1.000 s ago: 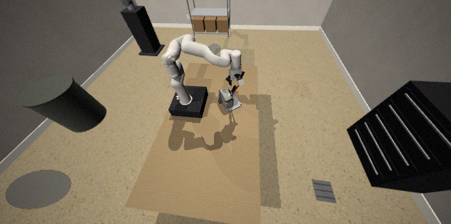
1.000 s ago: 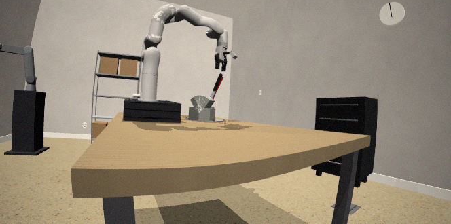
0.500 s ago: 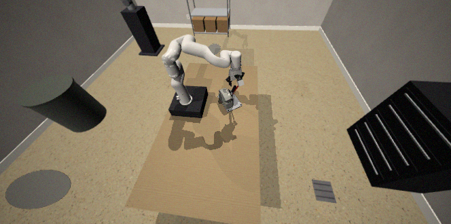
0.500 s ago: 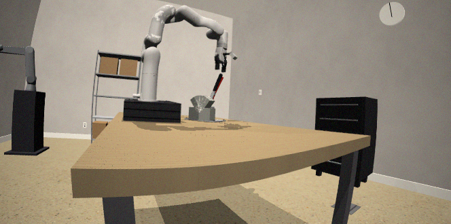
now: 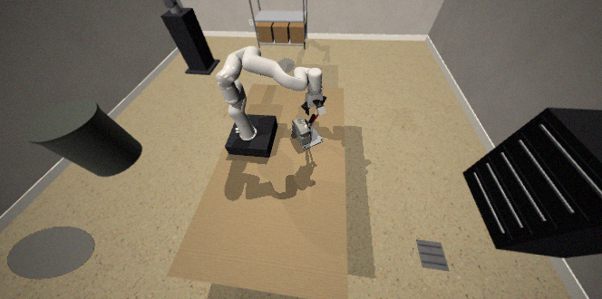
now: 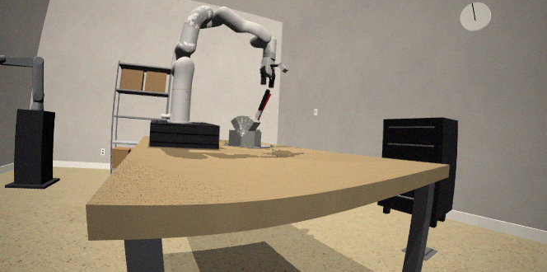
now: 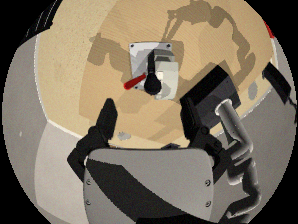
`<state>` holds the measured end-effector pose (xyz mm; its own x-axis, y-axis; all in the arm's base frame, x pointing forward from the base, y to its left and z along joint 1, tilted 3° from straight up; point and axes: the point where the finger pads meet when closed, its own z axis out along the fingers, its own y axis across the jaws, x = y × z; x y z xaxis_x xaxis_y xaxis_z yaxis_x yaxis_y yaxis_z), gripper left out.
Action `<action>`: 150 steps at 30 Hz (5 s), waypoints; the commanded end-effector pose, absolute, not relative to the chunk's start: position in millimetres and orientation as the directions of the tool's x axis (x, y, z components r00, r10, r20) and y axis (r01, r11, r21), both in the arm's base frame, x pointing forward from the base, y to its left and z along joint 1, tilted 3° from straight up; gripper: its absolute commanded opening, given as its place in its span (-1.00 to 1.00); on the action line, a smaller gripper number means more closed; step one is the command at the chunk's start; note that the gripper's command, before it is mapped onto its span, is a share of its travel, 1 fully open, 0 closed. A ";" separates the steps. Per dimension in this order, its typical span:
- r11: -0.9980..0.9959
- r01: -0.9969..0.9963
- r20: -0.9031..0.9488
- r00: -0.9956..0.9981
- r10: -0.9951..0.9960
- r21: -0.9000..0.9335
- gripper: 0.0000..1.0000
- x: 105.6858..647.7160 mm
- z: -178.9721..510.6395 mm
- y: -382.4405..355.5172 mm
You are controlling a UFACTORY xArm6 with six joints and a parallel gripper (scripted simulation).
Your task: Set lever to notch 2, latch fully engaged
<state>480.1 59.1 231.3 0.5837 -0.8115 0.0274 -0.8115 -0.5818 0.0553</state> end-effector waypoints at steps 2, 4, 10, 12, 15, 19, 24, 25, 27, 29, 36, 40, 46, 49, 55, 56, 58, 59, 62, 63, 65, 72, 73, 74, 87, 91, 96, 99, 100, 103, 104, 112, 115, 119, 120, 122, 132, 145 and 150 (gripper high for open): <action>-0.582 -0.812 0.030 0.584 -0.811 0.051 1.00 481.1 233.2 59.3; -0.582 -0.812 0.030 0.584 -0.811 0.051 1.00 481.2 233.2 59.3; -0.582 -0.812 0.030 0.584 -0.811 0.051 1.00 481.8 233.2 59.3; -0.582 -0.812 0.030 0.584 -0.811 0.051 1.00 482.0 233.2 59.3; -0.582 -0.812 0.030 0.584 -0.811 0.051 1.00 482.1 233.2 59.4; -0.582 -0.812 0.030 0.584 -0.811 0.051 1.00 482.1 233.2 59.4; -0.582 -0.812 0.030 0.584 -0.811 0.051 1.00 482.1 233.2 59.4; -0.582 -0.812 0.030 0.584 -0.811 0.051 1.00 482.1 233.2 59.4; -0.582 -0.812 0.030 0.584 -0.811 0.051 1.00 482.1 233.2 59.4; -0.582 -0.812 0.030 0.584 -0.811 0.051 1.00 482.1 233.2 59.4; -0.582 -0.812 0.030 0.584 -0.811 0.051 1.00 482.1 233.0 59.3; -0.582 -0.812 0.030 0.584 -0.811 0.051 1.00 482.1 231.9 59.3; -0.582 -0.812 0.030 0.584 -0.811 0.051 1.00 482.0 227.4 59.0; -0.582 -0.812 0.030 0.584 -0.811 0.051 1.00 481.9 225.1 58.9; -0.582 -0.812 0.030 0.584 -0.811 0.051 1.00 481.8 217.6 58.5; -0.582 -0.812 0.030 0.584 -0.811 0.051 1.00 481.7 215.9 58.4; -0.582 -0.812 0.030 0.584 -0.811 0.051 1.00 481.6 212.2 58.2; -0.582 -0.812 0.030 0.584 -0.811 0.051 1.00 481.6 210.2 58.1; -0.582 -0.812 0.030 0.584 -0.811 0.051 1.00 481.4 204.2 57.8; -0.582 -0.812 0.030 0.584 -0.811 0.051 1.00 481.4 202.1 57.7; -0.582 -0.812 0.030 0.584 -0.811 0.051 1.00 481.3 198.0 57.5; -0.582 -0.812 0.030 0.584 -0.811 0.051 1.00 481.0 187.9 56.9; -0.582 -0.812 0.030 0.584 -0.811 0.051 1.00 481.0 186.0 56.8; -0.582 -0.812 0.030 0.584 -0.811 0.051 1.00 480.9 184.2 56.7; -0.582 -0.812 0.030 0.584 -0.811 0.051 1.00 480.6 169.8 55.9; -0.582 -0.812 0.030 0.584 -0.811 0.051 1.00 480.5 167.6 55.8; -0.582 -0.812 0.030 0.584 -0.811 0.051 1.00 480.5 166.7 55.8; -0.582 -0.812 0.030 0.584 -0.811 0.051 1.00 480.5 166.7 55.8; -0.582 -0.812 0.030 0.584 -0.811 0.051 1.00 480.5 166.7 55.8; -0.582 -0.812 0.030 0.584 -0.811 0.051 1.00 480.5 166.7 55.8; -0.582 -0.812 0.030 0.584 -0.811 0.051 1.00 480.5 166.7 55.8; -0.582 -0.812 0.030 0.584 -0.811 0.051 -1.00 480.5 166.7 55.8; -0.582 -0.812 0.030 0.584 -0.811 0.051 -1.00 480.5 166.7 55.8; -0.582 -0.812 0.030 0.584 -0.811 0.051 -1.00 480.5 166.7 55.8; -0.582 -0.812 0.030 0.584 -0.811 0.051 -1.00 480.5 166.7 55.8; -0.582 -0.812 0.030 0.584 -0.811 0.051 -1.00 480.5 166.7 55.8; -0.582 -0.812 0.030 0.584 -0.811 0.051 -1.00 480.5 166.7 55.8; -0.582 -0.812 0.030 0.584 -0.811 0.051 -1.00 480.5 166.7 55.8; -0.582 -0.812 0.030 0.584 -0.811 0.051 -1.00 480.5 166.7 55.8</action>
<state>480.1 54.9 165.7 0.5830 -0.8119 0.0295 -0.8120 -0.5812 0.0534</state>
